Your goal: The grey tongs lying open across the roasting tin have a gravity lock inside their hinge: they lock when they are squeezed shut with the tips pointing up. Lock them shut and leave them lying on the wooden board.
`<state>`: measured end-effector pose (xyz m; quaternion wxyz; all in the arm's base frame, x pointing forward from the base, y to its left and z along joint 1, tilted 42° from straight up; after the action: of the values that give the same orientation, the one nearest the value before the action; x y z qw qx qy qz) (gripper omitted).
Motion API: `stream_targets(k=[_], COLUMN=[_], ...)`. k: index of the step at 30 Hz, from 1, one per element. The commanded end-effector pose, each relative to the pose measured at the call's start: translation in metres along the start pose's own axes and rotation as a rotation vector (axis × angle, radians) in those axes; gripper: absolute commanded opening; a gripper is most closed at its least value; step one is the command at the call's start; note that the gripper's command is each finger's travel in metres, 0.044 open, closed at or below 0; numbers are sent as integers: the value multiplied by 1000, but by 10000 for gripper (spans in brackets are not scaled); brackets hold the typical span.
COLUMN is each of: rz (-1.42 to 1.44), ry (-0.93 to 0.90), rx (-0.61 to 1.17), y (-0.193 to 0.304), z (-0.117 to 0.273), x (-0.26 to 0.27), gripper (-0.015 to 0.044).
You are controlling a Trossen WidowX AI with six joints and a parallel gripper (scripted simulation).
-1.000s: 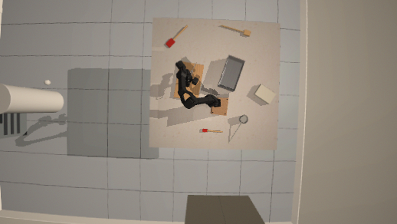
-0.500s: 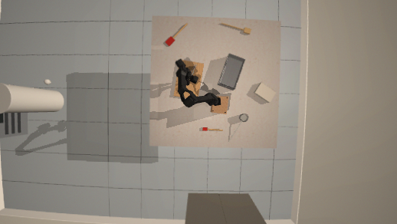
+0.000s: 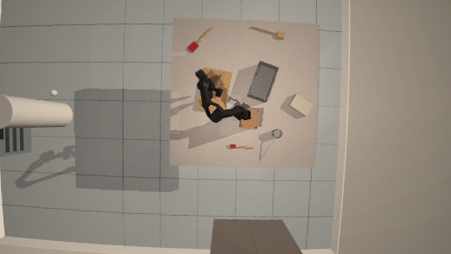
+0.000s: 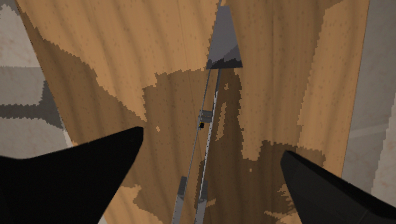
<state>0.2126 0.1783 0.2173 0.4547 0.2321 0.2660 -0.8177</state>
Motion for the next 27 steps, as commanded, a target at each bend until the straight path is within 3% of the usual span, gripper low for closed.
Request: stream_targets(k=[1, 8, 13, 19, 27], rz=[15, 3, 4, 20, 21], ry=[11, 34, 36, 50, 51], rx=[6, -2, -4, -11, -12], y=[-41, -121, -123, -124, -124], z=[22, 79, 83, 126, 128], x=[-17, -22, -22, -18, -18], gripper=[440, 440, 440, 440, 440])
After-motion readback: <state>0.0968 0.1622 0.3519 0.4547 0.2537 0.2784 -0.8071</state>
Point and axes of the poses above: the point midway between the two fingers, 35 mm back from their tips, its own z axis back along the fingers, its own x axis across the jaws, y = z × x, the point moved 4 cm from there along z, back along the fingers, and after that the axes turned 1 degree about -z, right-handed, at the moved point
